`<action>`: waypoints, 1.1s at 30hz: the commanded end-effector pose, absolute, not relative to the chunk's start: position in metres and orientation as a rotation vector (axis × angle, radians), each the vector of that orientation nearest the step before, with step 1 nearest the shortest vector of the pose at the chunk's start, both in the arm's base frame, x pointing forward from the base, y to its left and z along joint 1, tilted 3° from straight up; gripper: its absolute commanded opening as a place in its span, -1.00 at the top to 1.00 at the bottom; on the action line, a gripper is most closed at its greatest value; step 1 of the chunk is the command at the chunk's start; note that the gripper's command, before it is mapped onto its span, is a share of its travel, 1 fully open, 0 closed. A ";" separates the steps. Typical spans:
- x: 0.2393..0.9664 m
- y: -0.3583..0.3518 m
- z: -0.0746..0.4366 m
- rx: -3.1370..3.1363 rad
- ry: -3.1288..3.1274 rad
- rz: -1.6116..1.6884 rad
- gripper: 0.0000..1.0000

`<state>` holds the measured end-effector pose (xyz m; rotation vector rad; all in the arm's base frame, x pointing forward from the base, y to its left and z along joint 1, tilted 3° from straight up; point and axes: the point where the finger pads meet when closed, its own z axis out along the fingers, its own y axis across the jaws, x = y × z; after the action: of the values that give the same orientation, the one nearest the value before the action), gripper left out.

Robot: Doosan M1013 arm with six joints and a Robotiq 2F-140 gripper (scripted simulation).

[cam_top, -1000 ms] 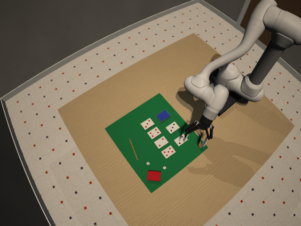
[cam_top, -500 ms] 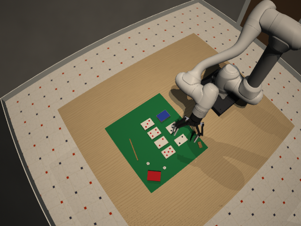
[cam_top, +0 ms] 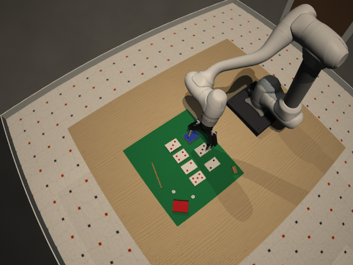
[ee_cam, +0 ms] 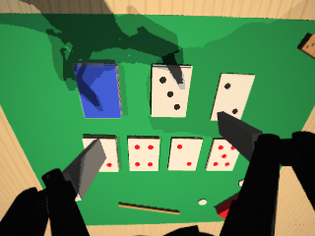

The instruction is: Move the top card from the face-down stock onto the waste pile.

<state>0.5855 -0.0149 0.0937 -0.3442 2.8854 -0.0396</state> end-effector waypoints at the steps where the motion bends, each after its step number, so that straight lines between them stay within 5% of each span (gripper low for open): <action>1: 0.574 -0.083 0.089 -0.108 3.044 -0.055 -1.00; 20: 0.564 -0.111 0.089 0.126 3.098 -0.048 -1.00; 33: 0.564 -0.111 0.089 1.018 2.922 -0.024 -1.00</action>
<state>0.5637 -0.1110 0.0889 0.6601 3.0235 0.0016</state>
